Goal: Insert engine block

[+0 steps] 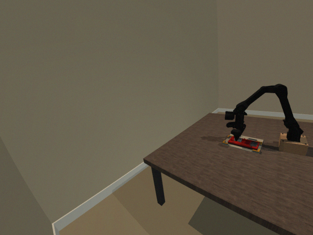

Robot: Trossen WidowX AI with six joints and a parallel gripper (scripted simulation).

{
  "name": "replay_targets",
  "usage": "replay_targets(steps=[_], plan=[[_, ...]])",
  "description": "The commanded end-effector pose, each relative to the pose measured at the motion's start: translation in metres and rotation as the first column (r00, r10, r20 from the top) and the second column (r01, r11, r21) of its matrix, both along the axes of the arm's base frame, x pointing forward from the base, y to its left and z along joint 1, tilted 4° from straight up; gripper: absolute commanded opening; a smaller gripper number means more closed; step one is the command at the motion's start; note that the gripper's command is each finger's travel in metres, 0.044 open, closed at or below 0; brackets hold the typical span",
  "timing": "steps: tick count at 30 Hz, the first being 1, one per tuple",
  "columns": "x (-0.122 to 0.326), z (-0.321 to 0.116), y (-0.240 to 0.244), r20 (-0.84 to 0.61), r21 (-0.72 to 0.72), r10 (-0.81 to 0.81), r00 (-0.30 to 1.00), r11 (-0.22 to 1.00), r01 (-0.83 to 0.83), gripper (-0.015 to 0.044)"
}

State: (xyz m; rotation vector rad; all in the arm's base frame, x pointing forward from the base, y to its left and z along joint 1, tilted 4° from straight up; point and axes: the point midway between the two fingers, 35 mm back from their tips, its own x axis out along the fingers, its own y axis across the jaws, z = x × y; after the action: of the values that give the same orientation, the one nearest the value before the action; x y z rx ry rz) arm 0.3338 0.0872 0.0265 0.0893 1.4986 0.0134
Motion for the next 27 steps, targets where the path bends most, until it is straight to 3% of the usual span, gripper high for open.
replay_targets(steps=[1, 15, 27], plan=[[0.0, 0.0, 0.0, 0.0, 0.0, 0.0, 1.0, 1.0, 0.0, 0.044], [-0.002, 0.014, 0.0, 0.001, -0.004, -0.005, 1.0, 1.0, 0.005, 0.044], [-0.002, 0.014, 0.0, 0.001, -0.004, -0.005, 1.0, 1.0, 0.005, 0.0125]])
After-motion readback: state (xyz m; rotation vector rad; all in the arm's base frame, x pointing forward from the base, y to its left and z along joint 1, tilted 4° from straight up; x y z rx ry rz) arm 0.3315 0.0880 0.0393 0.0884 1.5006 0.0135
